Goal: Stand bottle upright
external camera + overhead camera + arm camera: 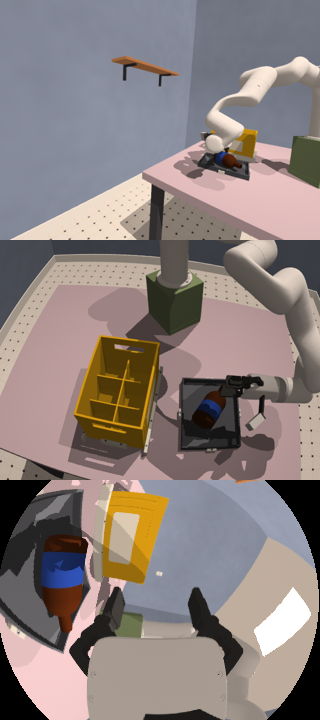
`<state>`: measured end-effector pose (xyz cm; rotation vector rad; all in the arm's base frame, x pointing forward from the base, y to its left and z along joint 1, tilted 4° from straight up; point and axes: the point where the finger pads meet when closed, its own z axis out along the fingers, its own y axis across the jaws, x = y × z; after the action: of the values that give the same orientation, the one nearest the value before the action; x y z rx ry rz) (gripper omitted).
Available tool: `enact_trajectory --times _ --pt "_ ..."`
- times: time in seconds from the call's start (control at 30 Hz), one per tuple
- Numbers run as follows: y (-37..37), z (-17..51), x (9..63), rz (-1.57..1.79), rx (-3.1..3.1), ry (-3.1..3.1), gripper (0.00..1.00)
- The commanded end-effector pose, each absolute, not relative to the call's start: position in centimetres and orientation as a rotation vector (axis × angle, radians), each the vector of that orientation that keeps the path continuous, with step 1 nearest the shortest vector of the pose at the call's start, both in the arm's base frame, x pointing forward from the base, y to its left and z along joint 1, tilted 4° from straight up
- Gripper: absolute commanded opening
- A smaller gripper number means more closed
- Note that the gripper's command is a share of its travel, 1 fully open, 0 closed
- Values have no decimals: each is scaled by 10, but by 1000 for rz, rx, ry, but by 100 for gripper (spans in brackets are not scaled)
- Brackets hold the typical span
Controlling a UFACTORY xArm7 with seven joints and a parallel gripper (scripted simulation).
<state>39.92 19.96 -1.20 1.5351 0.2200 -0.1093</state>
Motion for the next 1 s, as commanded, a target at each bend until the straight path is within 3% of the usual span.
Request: enact_trajectory --times 0.0,0.97 --pt "201 -10 397 -106 1545 318 100" --pt "207 -9 375 -107 1495 1176 100"
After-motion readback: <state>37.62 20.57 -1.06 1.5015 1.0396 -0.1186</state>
